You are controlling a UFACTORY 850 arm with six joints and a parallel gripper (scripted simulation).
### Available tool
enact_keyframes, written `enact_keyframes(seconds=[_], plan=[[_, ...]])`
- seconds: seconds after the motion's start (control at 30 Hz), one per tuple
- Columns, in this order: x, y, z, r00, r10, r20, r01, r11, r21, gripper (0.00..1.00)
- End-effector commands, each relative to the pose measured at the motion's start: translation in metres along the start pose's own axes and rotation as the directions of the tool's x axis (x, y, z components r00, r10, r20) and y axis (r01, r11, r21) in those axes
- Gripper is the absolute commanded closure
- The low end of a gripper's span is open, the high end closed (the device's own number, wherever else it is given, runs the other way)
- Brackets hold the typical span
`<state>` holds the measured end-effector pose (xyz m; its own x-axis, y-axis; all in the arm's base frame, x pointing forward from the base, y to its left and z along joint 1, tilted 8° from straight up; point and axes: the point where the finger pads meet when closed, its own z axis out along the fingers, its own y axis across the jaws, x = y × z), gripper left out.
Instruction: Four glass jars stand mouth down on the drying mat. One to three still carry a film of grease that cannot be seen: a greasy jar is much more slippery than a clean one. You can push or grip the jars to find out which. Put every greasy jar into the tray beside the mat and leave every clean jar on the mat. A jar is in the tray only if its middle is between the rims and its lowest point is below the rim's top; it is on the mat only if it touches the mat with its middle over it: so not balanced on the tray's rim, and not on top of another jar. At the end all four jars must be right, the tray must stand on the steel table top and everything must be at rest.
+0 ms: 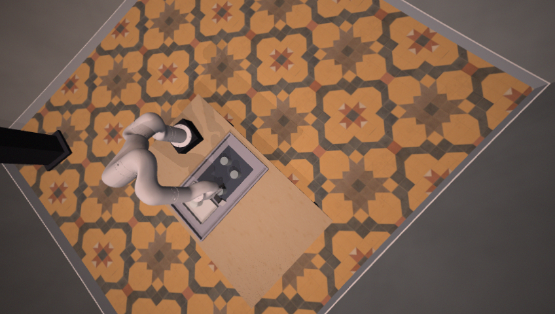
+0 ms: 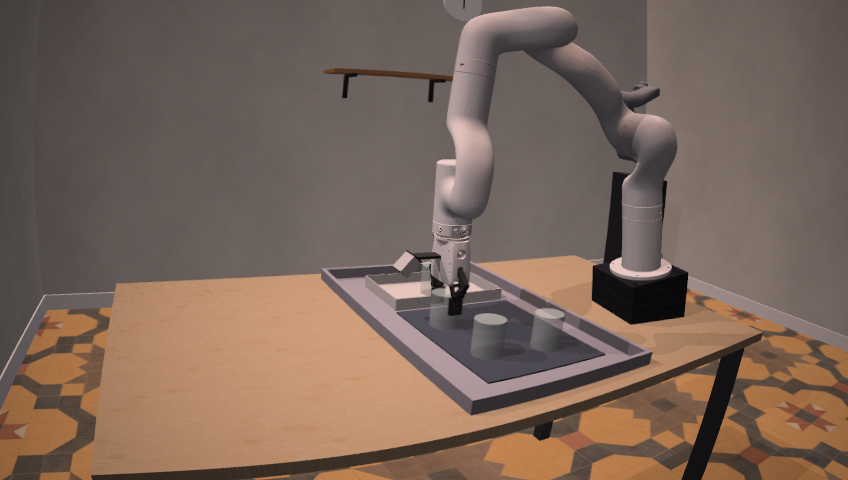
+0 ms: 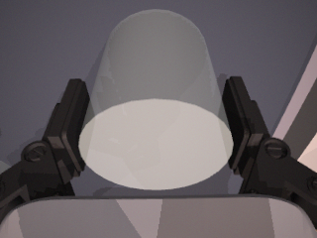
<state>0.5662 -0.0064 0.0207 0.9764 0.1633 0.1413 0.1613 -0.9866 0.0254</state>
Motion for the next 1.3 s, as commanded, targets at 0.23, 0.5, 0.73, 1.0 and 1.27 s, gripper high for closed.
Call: enact_keyframes(seconds=[0.23, 0.5, 0.73, 1.0, 1.27], plan=[[0.0009, 0.0002, -0.0006, 1.000, 0.000, -0.002, 0.000, 1.000, 0.000, 0.19], [0.0009, 0.0002, -0.0006, 1.000, 0.000, -0.002, 0.000, 1.000, 0.000, 0.19], [0.0009, 0.0002, -0.0006, 1.000, 0.000, -0.002, 0.000, 1.000, 0.000, 0.22], [0.0009, 0.0002, -0.0006, 1.000, 0.000, -0.002, 0.000, 1.000, 0.000, 0.22], [0.0009, 0.0002, -0.0006, 1.000, 0.000, -0.002, 0.000, 1.000, 0.000, 0.25]])
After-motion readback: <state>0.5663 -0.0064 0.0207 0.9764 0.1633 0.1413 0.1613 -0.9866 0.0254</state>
